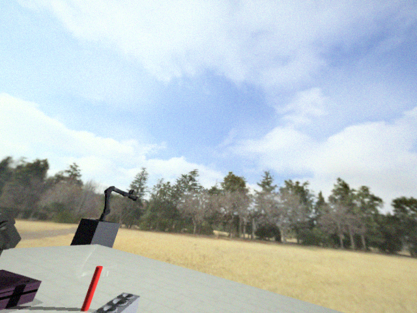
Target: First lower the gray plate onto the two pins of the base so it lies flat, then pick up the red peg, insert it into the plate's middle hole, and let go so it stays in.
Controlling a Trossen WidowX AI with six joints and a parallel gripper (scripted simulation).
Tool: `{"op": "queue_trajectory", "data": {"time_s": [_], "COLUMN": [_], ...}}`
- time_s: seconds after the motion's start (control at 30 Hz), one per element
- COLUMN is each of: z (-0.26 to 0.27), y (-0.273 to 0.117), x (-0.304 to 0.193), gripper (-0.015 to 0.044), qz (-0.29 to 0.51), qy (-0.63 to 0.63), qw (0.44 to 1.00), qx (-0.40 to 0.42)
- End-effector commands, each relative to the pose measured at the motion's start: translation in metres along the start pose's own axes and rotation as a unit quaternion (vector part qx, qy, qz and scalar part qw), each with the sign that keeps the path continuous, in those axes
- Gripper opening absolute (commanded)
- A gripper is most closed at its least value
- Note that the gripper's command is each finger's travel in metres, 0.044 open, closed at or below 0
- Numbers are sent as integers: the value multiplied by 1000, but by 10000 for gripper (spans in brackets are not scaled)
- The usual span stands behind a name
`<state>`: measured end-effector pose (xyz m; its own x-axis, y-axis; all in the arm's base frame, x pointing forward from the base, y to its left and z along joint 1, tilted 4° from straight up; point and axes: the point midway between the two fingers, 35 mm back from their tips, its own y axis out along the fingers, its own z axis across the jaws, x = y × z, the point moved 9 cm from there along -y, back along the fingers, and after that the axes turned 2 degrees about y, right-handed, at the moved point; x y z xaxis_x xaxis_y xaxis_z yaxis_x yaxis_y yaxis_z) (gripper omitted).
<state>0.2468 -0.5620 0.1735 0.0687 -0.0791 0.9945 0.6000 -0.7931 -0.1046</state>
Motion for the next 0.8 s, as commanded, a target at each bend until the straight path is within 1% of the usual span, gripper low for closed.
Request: {"op": "queue_trajectory", "data": {"time_s": [0.0, 0.17, 0.37, 0.57, 0.77], "z": [65, 147, 241, 327, 396], "y": [4, -5, -34, -84, -151], "x": [4, 6, 5, 4, 3], "gripper": [440, 440, 440, 440, 440], "qz": [55, 136, 246, 356, 459], "qy": [60, 127, 195, 238, 255], "qw": [996, 979, 943, 896, 846], "qx": [41, 85, 112, 116, 95]}}
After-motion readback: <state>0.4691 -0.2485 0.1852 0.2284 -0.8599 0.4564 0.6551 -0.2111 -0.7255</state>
